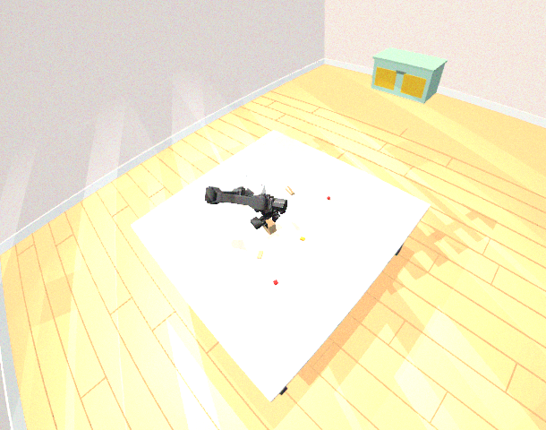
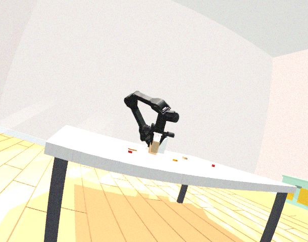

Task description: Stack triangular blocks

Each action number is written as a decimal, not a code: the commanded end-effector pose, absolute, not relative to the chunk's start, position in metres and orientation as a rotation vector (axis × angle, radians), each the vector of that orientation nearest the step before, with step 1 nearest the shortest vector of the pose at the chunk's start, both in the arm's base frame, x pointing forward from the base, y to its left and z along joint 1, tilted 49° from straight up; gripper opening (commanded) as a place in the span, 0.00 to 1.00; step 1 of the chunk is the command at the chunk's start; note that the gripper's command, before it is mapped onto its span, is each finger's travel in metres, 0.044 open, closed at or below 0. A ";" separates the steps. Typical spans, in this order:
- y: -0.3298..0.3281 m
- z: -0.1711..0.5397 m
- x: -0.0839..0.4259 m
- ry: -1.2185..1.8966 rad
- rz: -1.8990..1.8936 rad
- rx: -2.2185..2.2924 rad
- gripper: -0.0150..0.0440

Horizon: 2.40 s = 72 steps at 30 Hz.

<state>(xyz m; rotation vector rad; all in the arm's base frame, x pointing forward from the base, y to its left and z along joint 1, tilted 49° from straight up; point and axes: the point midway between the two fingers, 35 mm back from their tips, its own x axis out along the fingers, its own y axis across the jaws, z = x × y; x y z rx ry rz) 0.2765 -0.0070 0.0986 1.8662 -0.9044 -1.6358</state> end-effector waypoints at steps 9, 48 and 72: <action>-0.013 0.093 0.273 -0.901 -1.634 1.864 0.25; -0.015 0.093 0.273 -0.905 -1.621 1.860 0.25; -0.015 0.092 0.273 -0.906 -1.626 1.860 0.52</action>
